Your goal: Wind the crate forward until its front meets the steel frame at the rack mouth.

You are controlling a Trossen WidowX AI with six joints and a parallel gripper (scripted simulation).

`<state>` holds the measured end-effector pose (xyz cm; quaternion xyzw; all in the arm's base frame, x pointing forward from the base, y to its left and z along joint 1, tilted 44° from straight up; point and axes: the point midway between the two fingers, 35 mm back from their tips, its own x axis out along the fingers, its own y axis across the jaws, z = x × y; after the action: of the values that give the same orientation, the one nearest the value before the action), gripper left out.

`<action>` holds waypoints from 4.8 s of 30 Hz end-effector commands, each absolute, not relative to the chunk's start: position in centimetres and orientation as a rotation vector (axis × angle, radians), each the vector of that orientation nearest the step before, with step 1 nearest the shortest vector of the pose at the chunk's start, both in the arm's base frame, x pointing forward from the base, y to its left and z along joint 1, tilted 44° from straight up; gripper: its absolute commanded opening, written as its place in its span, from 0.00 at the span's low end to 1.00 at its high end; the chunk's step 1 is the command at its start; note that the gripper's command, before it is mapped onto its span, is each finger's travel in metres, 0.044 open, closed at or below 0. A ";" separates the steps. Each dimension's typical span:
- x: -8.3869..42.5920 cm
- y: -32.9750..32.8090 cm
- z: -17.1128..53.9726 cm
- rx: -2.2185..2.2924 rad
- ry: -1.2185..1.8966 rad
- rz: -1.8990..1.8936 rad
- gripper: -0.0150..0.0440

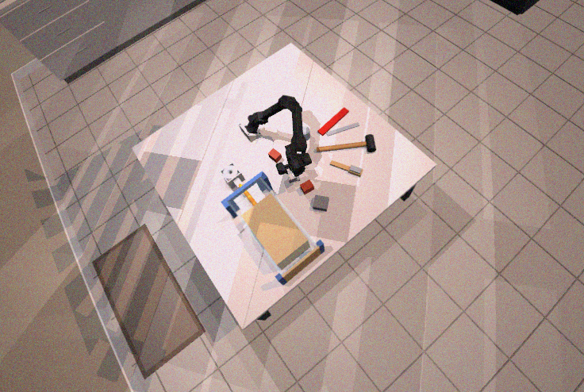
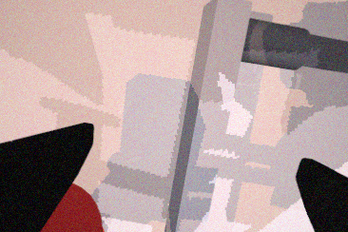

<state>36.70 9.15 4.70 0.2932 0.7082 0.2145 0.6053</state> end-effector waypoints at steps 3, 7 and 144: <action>36.5 9.8 3.9 0.688 1.644 0.495 1.00; 36.6 9.7 4.1 0.677 1.642 0.498 0.98; 34.1 -11.1 8.2 1.663 1.588 -0.793 0.25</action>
<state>34.89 -9.75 8.90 0.6171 0.6359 -0.2563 0.3862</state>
